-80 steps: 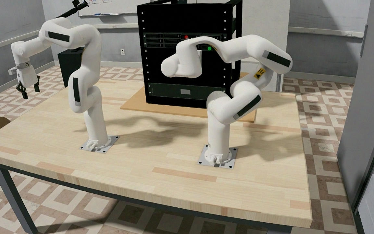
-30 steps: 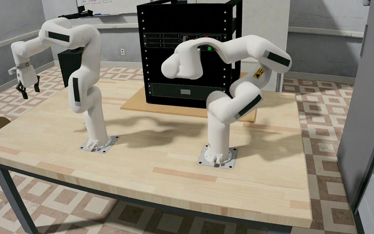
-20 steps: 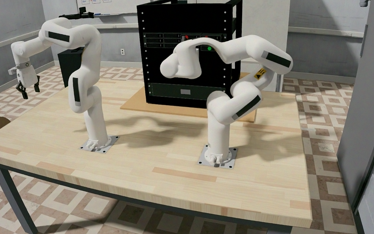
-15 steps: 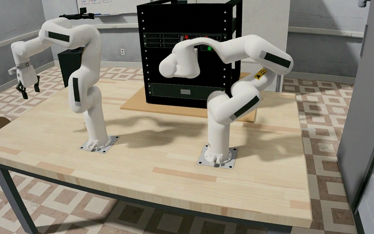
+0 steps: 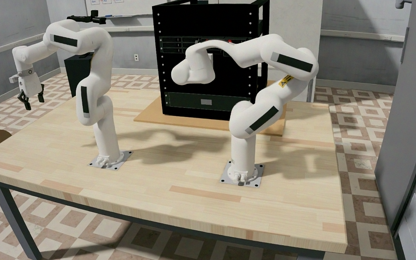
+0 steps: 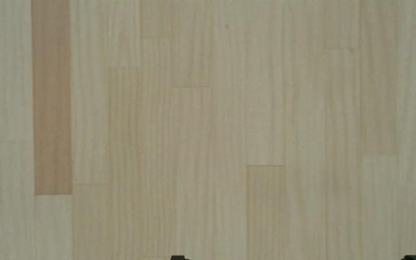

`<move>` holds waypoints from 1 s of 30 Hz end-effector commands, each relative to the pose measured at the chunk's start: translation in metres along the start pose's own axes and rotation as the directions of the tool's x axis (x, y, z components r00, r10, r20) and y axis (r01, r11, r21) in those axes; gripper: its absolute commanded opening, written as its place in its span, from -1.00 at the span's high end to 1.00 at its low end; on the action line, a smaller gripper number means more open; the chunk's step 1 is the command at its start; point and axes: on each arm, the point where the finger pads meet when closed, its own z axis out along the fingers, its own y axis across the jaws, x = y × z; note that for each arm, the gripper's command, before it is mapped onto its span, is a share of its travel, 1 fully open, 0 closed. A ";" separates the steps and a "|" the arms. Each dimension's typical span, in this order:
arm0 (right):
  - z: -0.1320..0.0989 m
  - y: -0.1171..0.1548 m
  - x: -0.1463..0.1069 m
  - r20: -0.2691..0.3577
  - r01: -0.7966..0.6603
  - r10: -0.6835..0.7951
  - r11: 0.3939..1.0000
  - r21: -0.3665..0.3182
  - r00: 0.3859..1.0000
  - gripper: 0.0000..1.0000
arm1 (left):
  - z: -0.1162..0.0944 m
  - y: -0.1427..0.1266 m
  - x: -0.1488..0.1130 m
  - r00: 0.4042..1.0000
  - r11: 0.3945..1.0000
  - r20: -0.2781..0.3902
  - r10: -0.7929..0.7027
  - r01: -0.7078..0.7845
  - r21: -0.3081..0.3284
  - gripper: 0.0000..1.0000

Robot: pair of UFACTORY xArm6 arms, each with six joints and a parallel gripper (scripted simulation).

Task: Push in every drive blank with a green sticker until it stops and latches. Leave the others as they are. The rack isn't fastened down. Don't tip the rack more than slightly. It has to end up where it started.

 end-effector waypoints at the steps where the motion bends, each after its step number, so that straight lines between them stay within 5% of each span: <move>1: 0.032 0.000 -0.028 0.000 -0.006 0.006 1.000 0.001 1.000 -1.00 | -0.001 0.000 0.001 1.000 1.000 -0.004 0.000 0.000 0.000 -1.00; 19: 0.089 0.010 -0.084 0.000 -0.007 0.007 1.000 0.002 1.000 -1.00 | -0.001 0.000 0.001 1.000 1.000 -0.004 0.000 0.000 0.000 -1.00; 30: 0.101 0.012 -0.096 0.000 -0.007 0.007 1.000 0.002 1.000 -1.00 | -0.001 0.000 0.001 1.000 1.000 -0.004 0.000 0.000 0.000 -1.00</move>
